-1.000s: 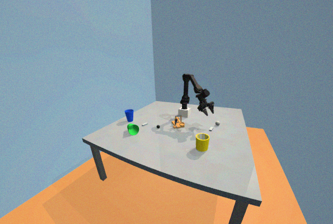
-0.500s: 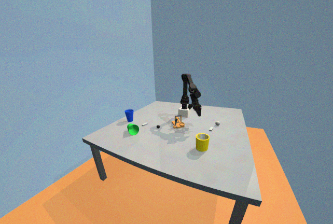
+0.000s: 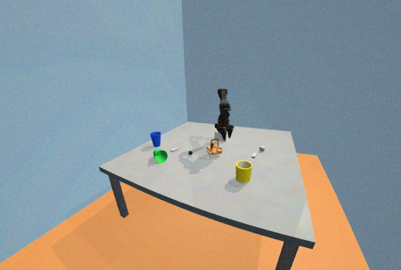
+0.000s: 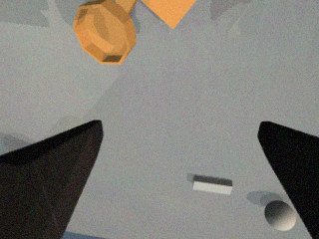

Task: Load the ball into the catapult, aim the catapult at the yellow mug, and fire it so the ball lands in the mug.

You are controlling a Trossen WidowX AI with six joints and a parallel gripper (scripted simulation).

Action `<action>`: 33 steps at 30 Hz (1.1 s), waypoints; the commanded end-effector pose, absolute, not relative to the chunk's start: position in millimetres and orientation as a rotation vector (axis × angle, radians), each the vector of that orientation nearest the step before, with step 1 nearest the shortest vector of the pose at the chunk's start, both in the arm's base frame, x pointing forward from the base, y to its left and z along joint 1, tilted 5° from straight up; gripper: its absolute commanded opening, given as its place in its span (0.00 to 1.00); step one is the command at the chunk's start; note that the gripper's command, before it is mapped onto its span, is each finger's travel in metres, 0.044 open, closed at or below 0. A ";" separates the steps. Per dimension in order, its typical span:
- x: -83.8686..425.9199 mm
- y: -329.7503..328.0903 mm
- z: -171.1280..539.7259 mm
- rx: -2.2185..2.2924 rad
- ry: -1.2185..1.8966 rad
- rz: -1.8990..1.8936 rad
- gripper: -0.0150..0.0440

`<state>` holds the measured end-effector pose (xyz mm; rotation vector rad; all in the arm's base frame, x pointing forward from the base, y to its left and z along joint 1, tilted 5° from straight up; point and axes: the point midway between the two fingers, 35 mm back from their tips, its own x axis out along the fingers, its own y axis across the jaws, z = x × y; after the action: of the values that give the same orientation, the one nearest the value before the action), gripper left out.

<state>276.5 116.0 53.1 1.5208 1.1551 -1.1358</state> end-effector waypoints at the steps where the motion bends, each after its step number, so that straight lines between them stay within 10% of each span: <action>1: 276.3 89.5 56.2 1.581 1.067 -1.284 1.00; 33: 247.0 -8.7 21.1 1.749 0.681 -1.857 1.00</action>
<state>248.8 -7.8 32.9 1.7457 0.6918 -1.8541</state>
